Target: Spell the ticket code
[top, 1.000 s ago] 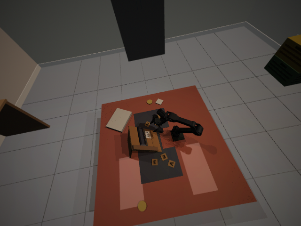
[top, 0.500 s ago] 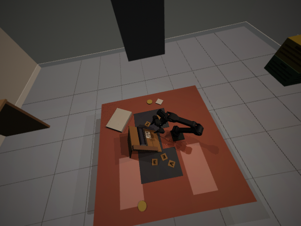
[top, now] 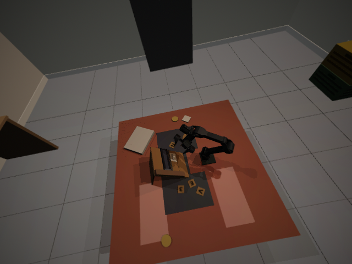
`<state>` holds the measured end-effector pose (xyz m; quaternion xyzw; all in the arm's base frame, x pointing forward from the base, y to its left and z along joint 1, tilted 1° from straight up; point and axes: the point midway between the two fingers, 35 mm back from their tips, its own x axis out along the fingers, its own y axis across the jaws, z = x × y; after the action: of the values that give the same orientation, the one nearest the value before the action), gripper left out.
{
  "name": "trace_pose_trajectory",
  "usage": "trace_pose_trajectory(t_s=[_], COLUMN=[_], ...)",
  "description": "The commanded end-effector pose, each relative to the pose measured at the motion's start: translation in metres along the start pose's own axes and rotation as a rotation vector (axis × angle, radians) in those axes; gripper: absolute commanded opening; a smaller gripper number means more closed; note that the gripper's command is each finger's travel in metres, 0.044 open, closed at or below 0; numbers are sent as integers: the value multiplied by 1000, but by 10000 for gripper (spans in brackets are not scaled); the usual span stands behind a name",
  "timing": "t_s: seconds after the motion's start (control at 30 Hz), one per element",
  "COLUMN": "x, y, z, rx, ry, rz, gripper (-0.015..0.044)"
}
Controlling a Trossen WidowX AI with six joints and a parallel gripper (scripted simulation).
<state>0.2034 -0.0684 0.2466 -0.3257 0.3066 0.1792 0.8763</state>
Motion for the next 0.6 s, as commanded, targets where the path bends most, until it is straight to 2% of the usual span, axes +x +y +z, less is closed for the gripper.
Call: trace_pose_trajectory(t_s=[0.0,0.57], x=[-34,-36], y=[-15,-16], z=[54,58], rx=[-770,-829], ry=[-123,-136], rz=[136,144], gripper=[440,440])
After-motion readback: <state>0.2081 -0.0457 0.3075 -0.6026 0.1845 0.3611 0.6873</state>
